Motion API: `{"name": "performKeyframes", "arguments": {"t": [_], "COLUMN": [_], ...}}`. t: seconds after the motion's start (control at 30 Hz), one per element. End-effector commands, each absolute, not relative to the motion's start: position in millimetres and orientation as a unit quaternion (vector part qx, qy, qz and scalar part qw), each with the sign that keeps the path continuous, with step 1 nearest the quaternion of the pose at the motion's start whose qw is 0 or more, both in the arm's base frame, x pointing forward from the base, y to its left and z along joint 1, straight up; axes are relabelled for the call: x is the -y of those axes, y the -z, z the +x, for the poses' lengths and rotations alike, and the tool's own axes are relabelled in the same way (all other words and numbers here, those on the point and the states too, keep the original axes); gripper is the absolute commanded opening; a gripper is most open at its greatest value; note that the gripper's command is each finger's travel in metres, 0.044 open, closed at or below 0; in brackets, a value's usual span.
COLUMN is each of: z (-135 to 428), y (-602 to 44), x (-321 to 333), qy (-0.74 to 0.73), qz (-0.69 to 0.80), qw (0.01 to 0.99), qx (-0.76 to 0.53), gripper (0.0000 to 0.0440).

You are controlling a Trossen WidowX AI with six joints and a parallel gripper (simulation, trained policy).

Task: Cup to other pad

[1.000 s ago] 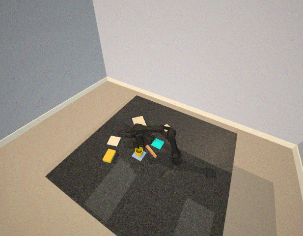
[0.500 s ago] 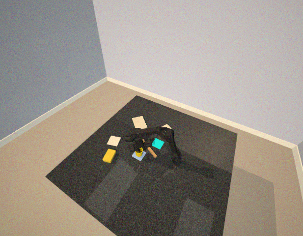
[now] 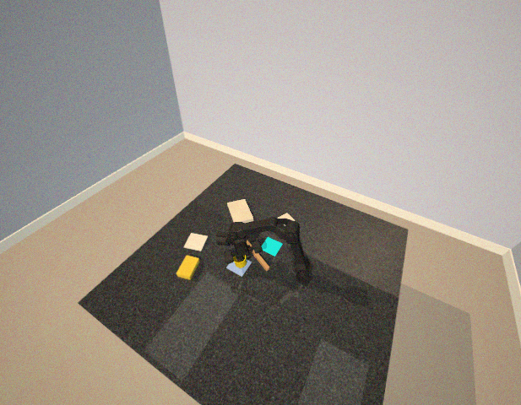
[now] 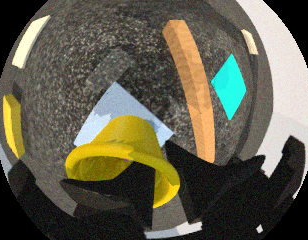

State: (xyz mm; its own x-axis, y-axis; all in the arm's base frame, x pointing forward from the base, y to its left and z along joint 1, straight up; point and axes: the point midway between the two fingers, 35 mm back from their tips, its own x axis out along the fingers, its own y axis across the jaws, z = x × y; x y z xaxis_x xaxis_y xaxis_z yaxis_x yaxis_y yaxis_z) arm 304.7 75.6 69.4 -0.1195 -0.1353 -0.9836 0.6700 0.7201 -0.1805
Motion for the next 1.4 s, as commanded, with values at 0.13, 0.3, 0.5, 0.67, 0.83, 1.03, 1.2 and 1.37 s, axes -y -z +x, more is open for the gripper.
{"name": "performKeyframes", "arguments": {"t": [0.13, 0.3, 0.5, 0.67, 0.83, 1.03, 1.2, 1.37], "z": [297.3, 292.1, 287.1, 285.3, 285.5, 286.4, 286.3, 285.1], "y": [-77.2, -92.0, -111.9, -123.7, -131.3, -137.7, -141.2, -142.9], "x": [-68.0, -61.7, -51.4, -41.1, -29.5, -13.7, 0.2, 14.1], "qy": [0.319, 0.324, 0.330, 0.337, 0.346, 0.357, 0.366, 0.376], "qz": [0.195, 0.210, 0.234, 0.255, 0.275, 0.299, 0.316, 0.332], "qw": [0.632, 0.631, 0.632, 0.633, 0.634, 0.636, 0.637, 0.637], "qx": [-0.679, -0.673, -0.661, -0.649, -0.634, -0.616, -0.600, -0.585], "gripper": [0.0000, 0.0003, 0.0015, 0.0009, 0.0003, 0.0000, 0.0000, 0.0000]}}
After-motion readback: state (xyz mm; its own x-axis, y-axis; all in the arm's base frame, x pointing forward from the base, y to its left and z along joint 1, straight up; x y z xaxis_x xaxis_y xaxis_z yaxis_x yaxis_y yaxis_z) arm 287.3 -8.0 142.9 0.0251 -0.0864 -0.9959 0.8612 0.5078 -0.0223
